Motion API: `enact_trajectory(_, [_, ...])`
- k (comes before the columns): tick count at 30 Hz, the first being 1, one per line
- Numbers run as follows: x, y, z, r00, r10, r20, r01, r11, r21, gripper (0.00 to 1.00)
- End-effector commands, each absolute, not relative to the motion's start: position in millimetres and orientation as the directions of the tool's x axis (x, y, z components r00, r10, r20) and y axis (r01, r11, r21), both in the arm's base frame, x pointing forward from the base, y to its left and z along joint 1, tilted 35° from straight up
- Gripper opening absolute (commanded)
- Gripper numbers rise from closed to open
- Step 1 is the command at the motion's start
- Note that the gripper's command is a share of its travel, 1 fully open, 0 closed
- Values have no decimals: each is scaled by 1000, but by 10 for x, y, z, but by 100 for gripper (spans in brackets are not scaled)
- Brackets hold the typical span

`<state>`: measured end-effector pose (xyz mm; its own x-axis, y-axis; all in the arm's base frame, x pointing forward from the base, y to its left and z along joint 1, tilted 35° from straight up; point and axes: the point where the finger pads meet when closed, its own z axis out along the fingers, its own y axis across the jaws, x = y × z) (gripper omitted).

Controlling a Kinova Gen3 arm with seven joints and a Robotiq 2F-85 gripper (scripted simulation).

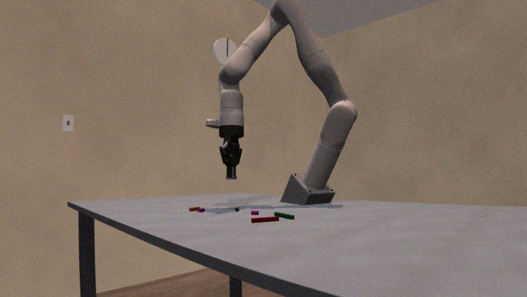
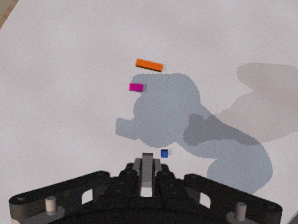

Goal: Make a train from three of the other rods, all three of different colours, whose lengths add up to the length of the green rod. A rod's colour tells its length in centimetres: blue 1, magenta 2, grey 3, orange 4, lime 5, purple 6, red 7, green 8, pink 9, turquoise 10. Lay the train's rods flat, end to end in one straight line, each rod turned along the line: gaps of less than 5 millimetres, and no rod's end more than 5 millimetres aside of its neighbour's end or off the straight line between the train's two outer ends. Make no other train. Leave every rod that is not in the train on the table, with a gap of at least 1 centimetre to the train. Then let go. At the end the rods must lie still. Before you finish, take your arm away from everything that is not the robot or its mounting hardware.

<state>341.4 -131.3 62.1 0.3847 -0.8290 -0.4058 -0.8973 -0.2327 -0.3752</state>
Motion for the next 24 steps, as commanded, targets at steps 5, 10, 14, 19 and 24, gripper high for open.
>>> enact_trajectory(5, [3271,-1443,504,387,-823,-415,-893,-224,-390,5])
enact_trajectory(10, [3229,-1472,472,399,-820,-411,-888,-233,-397,5])
enact_trajectory(14, [3228,-1473,471,400,-820,-411,-888,-234,-397,5])
enact_trajectory(19, [3228,-1473,471,400,-820,-411,-888,-234,-397,5])
enact_trajectory(24, [3228,-1473,471,400,-820,-411,-888,-234,-397,5])
